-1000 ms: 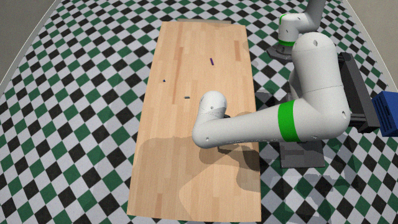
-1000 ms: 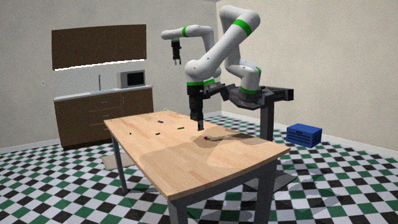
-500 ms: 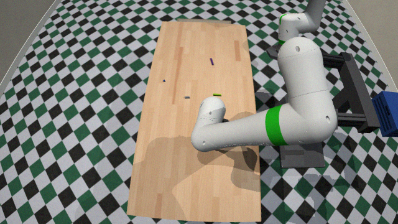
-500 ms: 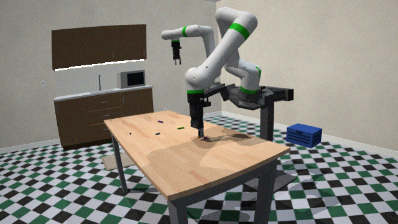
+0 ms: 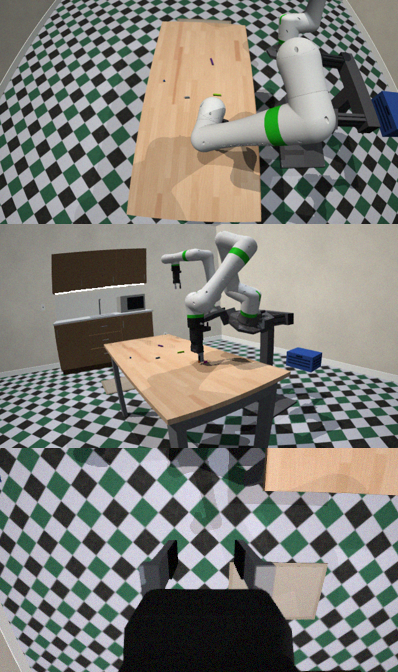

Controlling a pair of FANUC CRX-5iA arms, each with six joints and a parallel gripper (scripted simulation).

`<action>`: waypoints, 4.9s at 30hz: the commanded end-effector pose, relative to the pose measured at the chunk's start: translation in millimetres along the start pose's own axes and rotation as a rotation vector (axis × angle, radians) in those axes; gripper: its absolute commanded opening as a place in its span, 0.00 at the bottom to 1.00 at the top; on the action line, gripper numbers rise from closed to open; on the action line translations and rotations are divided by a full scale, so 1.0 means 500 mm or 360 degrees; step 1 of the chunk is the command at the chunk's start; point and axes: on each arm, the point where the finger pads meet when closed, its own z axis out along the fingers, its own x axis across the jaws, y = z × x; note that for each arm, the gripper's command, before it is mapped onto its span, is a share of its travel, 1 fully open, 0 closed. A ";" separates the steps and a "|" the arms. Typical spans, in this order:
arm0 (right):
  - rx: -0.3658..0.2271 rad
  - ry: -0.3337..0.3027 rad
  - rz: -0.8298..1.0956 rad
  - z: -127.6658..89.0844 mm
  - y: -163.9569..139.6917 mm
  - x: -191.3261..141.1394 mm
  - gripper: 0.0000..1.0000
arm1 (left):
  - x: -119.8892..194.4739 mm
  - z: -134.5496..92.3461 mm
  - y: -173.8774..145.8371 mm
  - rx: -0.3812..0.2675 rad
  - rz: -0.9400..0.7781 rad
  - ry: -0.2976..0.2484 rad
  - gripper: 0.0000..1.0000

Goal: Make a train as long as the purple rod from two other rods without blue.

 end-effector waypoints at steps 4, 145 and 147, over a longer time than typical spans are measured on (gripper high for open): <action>-0.0003 -0.0001 0.0000 -0.002 0.001 0.000 1.00 | 0.000 -0.001 0.002 -0.0003 -0.0001 -0.0001 0.24; -0.0003 -0.0001 0.0000 -0.002 0.001 0.000 1.00 | -0.001 0.020 -0.004 -0.0003 -0.0001 -0.0001 0.54; -0.0003 -0.0001 0.0000 -0.002 0.001 0.000 1.00 | -0.001 0.020 -0.004 -0.0003 -0.0001 -0.0001 0.54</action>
